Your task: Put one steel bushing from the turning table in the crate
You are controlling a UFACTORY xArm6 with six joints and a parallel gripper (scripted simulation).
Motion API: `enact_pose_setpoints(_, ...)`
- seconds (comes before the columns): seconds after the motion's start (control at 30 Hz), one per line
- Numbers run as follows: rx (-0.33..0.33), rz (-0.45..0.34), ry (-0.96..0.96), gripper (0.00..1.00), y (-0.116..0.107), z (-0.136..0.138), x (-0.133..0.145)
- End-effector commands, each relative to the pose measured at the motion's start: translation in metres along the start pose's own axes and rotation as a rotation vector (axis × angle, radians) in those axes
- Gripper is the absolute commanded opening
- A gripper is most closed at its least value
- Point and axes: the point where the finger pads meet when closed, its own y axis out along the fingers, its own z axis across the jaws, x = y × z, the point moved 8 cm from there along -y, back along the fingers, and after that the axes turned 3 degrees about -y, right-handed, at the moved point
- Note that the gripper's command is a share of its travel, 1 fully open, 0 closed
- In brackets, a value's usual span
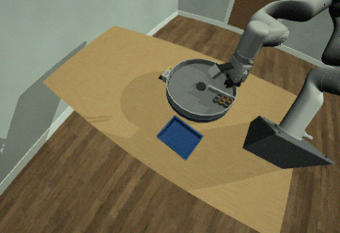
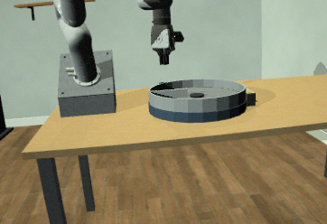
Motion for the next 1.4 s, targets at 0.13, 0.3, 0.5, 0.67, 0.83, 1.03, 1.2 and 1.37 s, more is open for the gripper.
enact_pose_setpoints(0.13,0.001,0.003,0.001,0.13,-0.001,0.001,-0.001)
enact_pose_setpoints(0.3,0.001,0.003,0.001,0.13,-0.001,0.001,-0.001)
enact_pose_setpoints(0.5,0.001,0.003,0.001,0.13,-0.001,0.001,-0.001)
enact_pose_setpoints(0.67,0.001,0.003,0.001,0.13,-0.001,0.001,-0.001)
enact_pose_setpoints(0.83,0.001,0.003,0.001,0.13,-0.001,0.001,-0.001)
enact_pose_setpoints(1.03,0.001,0.003,0.001,0.13,-0.001,0.001,-0.001)
enact_pose_setpoints(1.2,0.002,0.002,0.017,0.40,0.005,0.002,-0.003)
enact_pose_setpoints(1.37,0.001,0.003,0.101,0.40,0.038,0.005,-0.017)
